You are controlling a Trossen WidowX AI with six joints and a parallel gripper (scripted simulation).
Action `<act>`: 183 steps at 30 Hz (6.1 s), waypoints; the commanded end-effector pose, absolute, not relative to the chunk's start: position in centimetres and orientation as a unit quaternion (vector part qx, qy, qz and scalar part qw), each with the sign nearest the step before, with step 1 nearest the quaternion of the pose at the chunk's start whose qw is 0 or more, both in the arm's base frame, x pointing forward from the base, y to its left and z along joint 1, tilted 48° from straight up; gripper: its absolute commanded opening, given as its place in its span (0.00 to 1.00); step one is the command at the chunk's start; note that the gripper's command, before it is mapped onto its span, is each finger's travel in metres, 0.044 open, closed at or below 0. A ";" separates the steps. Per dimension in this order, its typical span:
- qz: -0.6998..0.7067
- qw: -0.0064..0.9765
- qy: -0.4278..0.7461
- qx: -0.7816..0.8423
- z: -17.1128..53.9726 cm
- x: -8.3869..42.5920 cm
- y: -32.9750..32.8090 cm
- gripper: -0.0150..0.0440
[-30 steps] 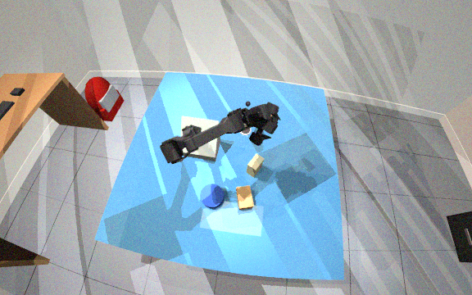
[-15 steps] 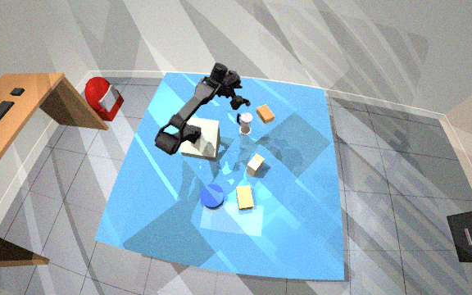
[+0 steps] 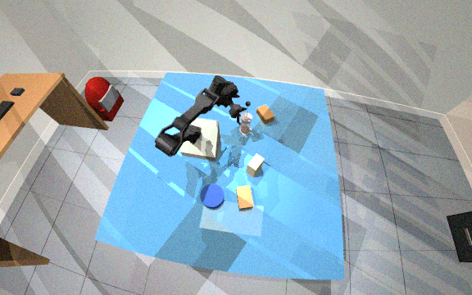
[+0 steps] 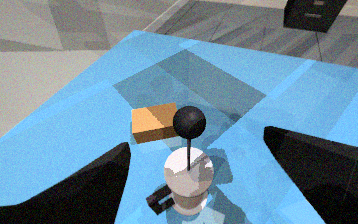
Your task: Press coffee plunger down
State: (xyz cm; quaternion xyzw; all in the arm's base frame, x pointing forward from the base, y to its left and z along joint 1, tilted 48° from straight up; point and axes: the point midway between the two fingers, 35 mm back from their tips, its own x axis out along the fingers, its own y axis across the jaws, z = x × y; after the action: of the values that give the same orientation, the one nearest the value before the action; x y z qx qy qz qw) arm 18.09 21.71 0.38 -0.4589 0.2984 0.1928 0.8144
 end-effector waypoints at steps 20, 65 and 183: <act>0.196 0.816 0.296 -0.456 -1.8 20.6 22.1 1.00; 0.197 0.816 0.297 -0.456 -4.4 21.7 20.7 0.45; 0.195 0.817 0.295 -0.456 -2.3 20.8 21.6 1.00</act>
State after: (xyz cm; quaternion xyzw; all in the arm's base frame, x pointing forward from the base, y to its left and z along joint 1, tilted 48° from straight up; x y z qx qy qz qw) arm 20.95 21.63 -2.47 -0.4559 0.2953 0.1972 0.8161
